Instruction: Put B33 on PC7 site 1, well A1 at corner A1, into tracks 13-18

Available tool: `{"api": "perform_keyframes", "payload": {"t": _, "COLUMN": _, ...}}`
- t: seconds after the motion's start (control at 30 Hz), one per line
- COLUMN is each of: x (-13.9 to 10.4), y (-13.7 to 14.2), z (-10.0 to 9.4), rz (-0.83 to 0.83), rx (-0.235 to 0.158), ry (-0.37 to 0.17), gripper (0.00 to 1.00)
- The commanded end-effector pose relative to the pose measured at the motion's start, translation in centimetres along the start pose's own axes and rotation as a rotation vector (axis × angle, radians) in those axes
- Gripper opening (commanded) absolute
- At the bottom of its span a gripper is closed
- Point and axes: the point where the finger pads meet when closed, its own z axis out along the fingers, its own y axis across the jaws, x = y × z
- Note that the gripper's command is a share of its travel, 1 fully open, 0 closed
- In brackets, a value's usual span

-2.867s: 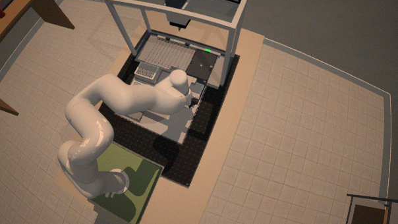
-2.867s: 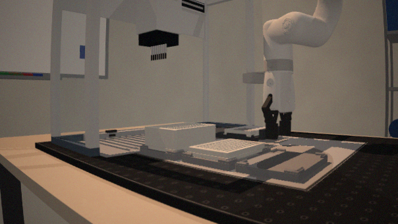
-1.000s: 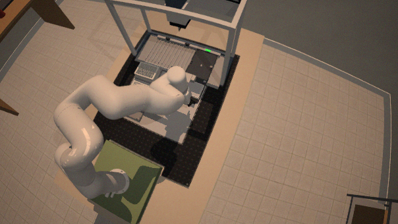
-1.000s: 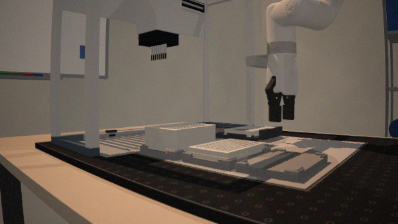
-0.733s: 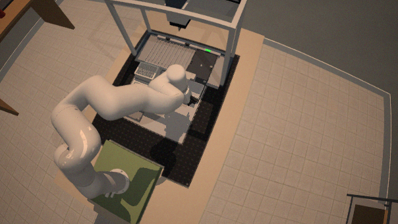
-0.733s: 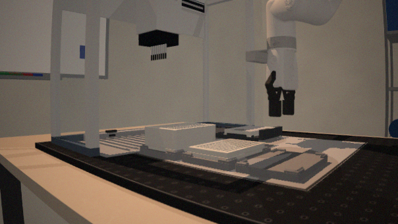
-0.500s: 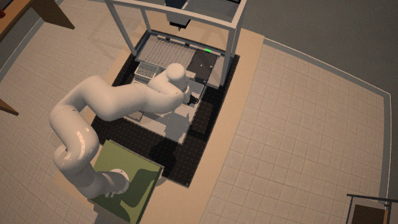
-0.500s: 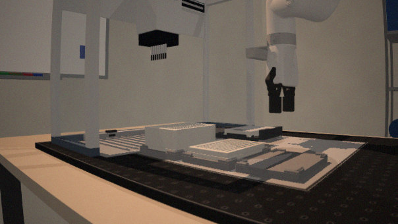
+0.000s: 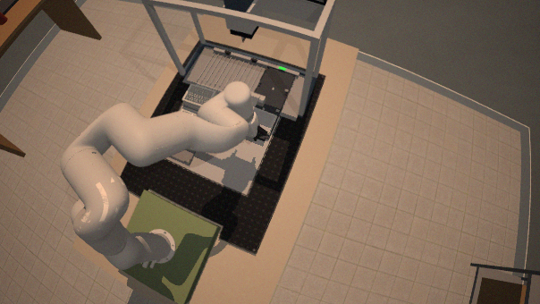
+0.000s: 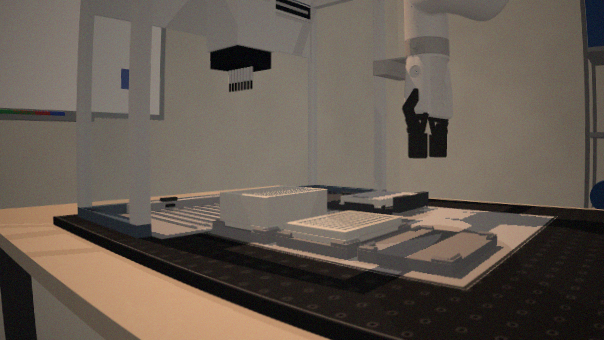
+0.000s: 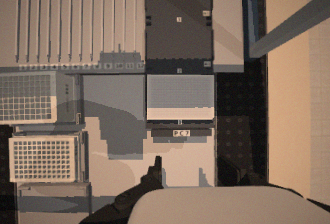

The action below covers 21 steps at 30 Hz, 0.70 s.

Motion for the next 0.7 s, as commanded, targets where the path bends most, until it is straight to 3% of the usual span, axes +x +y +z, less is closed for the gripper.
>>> {"api": "perform_keyframes", "payload": {"t": 0.0, "x": 0.2, "y": 0.0, "z": -0.9, "rz": 0.000, "rx": -0.001, "ry": 0.005, "gripper": 0.81}}
{"api": "perform_keyframes", "payload": {"t": 0.67, "x": 0.2, "y": 0.0, "z": -3.9, "rz": 0.000, "rx": -0.001, "ry": 0.005, "gripper": 0.81}}
